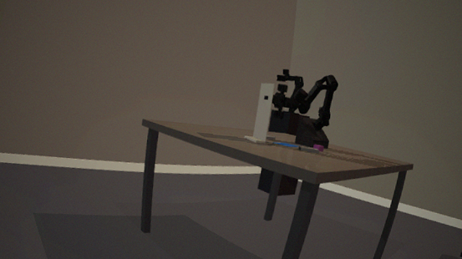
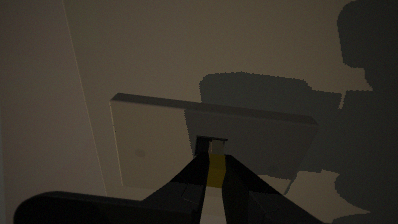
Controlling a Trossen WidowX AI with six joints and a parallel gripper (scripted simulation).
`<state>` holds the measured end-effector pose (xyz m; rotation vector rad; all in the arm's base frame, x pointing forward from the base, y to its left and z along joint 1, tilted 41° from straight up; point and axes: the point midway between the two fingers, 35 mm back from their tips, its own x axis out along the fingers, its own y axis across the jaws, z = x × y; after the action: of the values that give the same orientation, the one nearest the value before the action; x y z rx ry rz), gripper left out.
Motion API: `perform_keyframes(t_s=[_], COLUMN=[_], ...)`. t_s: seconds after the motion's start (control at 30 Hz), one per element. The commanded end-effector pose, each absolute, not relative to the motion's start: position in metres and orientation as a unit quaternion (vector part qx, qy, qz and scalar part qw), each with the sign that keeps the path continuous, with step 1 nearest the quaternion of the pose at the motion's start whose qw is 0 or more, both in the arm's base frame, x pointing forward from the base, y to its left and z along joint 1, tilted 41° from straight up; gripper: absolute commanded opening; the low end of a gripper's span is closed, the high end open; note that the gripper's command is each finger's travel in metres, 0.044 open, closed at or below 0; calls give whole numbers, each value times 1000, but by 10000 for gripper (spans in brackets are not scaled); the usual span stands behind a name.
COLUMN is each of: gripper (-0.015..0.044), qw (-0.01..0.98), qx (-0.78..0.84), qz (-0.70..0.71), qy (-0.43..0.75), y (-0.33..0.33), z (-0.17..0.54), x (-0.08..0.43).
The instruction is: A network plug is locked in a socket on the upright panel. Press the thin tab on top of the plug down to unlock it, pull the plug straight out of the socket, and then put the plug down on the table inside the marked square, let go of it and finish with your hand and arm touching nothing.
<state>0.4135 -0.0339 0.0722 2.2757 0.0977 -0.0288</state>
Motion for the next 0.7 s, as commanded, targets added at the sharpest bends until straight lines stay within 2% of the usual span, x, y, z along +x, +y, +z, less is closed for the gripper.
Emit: perform_keyframes(t_s=[0.0, 0.67], gripper=[0, 0], qw=[420, 420], qx=[907, 906], qz=[-13, -16], qy=[39, 41], y=[-33, -31], z=[72, 75], x=[410, 399])
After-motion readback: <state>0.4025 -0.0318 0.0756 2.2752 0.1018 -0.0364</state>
